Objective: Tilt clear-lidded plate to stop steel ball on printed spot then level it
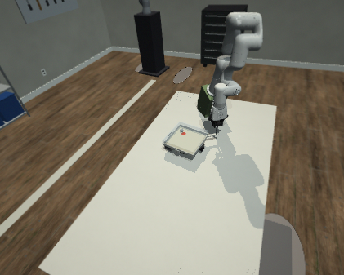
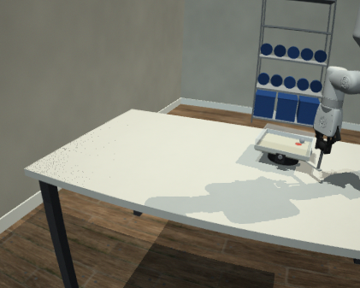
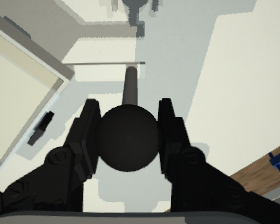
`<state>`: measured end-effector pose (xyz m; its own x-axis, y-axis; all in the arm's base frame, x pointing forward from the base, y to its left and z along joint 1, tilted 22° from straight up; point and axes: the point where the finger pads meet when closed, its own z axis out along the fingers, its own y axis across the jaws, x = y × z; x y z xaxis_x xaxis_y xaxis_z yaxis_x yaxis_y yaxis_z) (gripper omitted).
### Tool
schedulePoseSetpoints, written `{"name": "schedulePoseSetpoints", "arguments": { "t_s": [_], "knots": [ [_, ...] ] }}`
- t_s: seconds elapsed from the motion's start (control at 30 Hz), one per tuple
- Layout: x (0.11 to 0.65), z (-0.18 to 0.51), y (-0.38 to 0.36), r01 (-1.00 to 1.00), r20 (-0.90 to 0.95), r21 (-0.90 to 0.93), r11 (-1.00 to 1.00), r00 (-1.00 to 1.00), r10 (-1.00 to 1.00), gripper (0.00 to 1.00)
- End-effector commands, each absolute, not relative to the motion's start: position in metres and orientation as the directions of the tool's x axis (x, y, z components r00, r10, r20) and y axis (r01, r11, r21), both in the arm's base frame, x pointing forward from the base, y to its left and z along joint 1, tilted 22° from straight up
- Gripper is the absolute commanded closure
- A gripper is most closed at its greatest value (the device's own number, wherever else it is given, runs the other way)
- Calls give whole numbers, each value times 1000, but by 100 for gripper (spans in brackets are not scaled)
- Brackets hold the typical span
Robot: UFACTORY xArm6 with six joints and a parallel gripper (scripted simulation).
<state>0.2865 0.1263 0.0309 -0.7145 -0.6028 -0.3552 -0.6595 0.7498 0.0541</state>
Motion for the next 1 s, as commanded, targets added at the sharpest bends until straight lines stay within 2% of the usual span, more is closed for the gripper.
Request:
{"name": "schedulePoseSetpoints", "arguments": {
  "t_s": [0.0,0.97],
  "knots": [
    [288,33,126,-660,-363,51,750,-712,-601,100],
    [290,34,129,-660,-363,51,750,-712,-601,100]
  ]
}}
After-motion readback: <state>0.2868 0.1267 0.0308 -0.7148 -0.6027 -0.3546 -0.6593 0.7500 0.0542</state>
